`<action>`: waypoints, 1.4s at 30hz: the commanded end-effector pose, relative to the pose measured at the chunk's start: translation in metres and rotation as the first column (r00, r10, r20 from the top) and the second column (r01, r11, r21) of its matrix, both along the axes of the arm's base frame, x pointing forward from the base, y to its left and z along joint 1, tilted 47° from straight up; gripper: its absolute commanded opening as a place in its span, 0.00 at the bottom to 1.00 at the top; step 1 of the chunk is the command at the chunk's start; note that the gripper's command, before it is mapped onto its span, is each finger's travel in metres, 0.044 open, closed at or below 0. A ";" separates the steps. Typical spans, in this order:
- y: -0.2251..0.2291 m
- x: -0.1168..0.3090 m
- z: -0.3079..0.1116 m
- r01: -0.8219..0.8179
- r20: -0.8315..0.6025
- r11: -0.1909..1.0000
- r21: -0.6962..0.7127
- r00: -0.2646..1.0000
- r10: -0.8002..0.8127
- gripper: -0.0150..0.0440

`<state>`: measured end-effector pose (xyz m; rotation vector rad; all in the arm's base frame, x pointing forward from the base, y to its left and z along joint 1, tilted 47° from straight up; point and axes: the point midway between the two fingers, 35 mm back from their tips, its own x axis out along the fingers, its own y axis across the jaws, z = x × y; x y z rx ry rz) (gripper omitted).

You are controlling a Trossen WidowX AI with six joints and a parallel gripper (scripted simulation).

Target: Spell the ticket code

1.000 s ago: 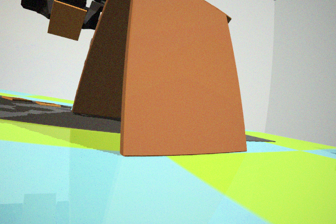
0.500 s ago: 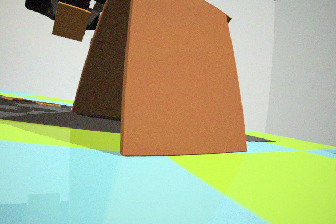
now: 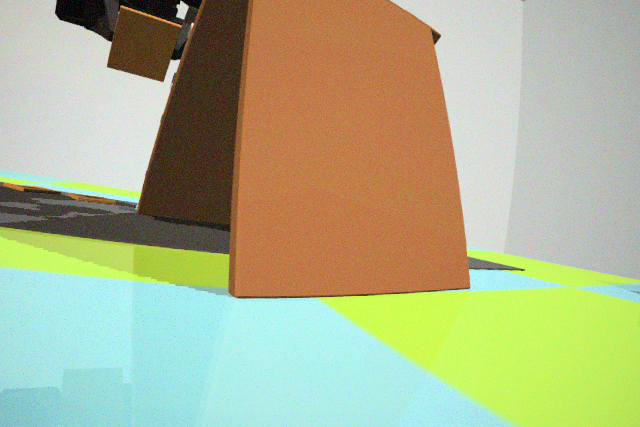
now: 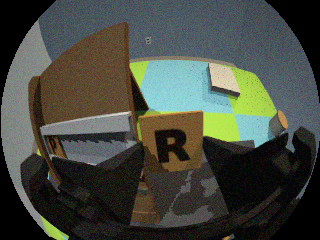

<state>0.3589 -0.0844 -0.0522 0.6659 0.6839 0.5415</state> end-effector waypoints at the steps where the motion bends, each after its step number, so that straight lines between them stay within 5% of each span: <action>1: 0.003 -0.002 0.000 0.003 -0.009 1.000 0.002 1.000 -0.003 0.25; 42: 0.016 -0.007 0.015 0.003 -0.009 1.000 0.003 1.000 -0.003 0.25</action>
